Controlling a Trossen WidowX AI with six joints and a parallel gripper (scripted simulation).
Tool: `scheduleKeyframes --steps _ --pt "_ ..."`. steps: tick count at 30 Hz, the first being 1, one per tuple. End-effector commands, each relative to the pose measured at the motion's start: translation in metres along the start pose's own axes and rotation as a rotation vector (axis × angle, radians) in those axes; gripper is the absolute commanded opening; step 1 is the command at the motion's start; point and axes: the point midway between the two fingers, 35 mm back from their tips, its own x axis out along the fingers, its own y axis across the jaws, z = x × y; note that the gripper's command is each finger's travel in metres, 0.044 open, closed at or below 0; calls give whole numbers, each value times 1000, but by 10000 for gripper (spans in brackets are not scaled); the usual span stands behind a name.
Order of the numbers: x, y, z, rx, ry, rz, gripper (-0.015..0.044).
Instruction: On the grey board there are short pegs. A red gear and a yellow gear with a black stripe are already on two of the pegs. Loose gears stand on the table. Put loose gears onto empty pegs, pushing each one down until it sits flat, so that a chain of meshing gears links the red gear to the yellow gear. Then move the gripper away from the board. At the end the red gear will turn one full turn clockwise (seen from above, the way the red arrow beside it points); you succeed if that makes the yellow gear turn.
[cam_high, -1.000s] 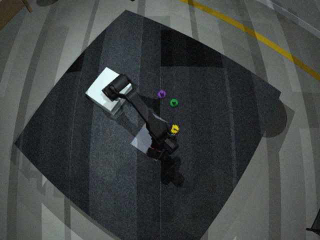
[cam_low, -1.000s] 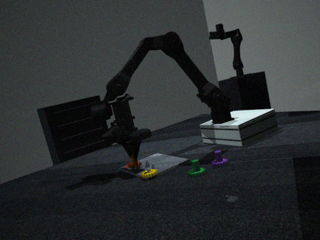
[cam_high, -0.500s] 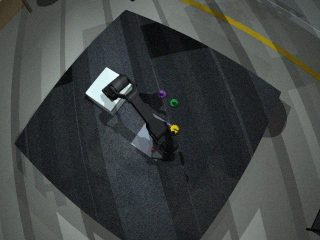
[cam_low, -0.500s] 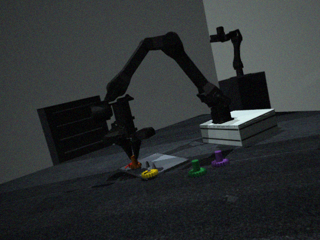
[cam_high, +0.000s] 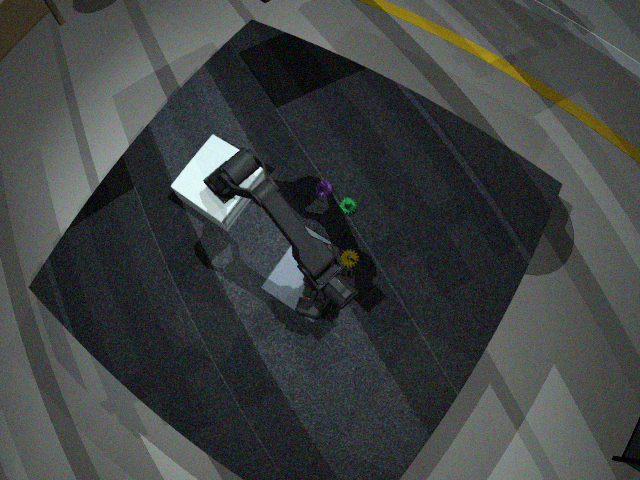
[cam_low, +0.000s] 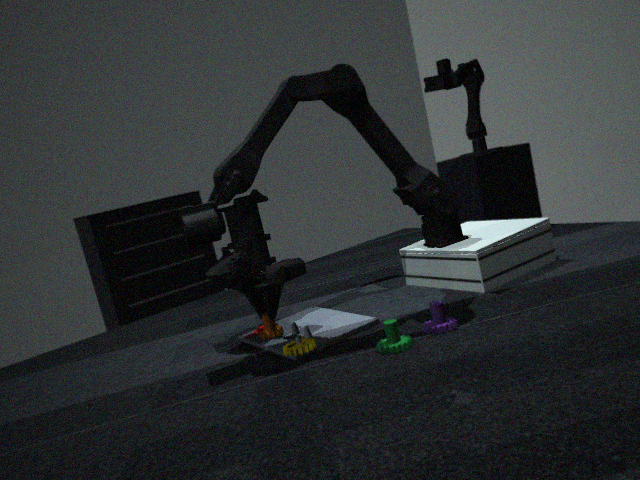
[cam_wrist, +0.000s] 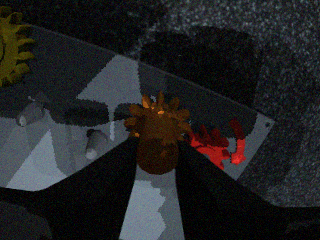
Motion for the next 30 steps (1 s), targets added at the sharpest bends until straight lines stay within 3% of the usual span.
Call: scheduleKeyframes --steps 1,8,14,18,24,29,30 --pt "1 0 -1 125 0 2 0" --pt "2 0 0 242 0 2 0" --pt "1 0 0 168 0 2 140" --pt "-5 0 1 106 0 2 140" --pt "-45 0 1 -6 0 2 140" --pt "-47 0 0 -11 0 2 140" --pt "-40 3 1 10 0 2 166"
